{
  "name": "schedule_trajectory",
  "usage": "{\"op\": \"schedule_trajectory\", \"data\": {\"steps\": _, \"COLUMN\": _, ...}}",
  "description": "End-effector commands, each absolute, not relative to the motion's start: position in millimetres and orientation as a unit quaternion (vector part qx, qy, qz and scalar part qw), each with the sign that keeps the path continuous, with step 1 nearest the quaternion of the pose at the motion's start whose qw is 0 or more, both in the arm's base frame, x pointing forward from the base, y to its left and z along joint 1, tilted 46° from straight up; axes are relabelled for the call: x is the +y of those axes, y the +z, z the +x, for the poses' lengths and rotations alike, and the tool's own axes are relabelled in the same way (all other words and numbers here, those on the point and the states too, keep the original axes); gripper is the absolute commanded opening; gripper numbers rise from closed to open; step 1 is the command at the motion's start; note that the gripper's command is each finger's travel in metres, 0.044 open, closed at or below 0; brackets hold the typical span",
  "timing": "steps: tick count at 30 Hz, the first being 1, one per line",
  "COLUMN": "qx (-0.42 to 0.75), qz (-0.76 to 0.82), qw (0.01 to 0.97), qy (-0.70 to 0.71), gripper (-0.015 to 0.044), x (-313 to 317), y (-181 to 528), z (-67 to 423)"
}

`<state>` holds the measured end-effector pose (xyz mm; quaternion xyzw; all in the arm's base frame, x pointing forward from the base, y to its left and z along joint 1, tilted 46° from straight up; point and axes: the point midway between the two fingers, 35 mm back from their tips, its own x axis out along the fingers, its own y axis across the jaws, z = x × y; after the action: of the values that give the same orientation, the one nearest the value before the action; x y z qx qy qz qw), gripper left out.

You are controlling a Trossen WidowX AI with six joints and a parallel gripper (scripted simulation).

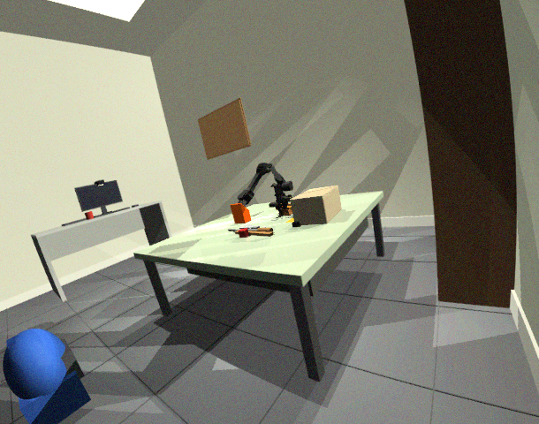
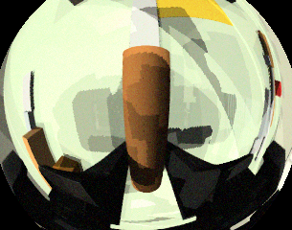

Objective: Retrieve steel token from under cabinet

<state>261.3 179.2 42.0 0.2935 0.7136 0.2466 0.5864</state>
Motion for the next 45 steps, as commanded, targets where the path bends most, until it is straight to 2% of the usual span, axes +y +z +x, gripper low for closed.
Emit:
{"op": "schedule_trajectory", "data": {"steps": 1, "qx": 0.713, "qz": 0.293, "qw": 0.587, "qy": 0.248, "gripper": 0.0, "x": 180, "y": 41, "z": 268}}
{"op": "schedule_trajectory", "data": {"steps": 45, "qx": 0.712, "qz": 0.293, "qw": 0.588, "qy": 0.248, "gripper": 0.0, "x": 180, "y": 33, "z": 316}}
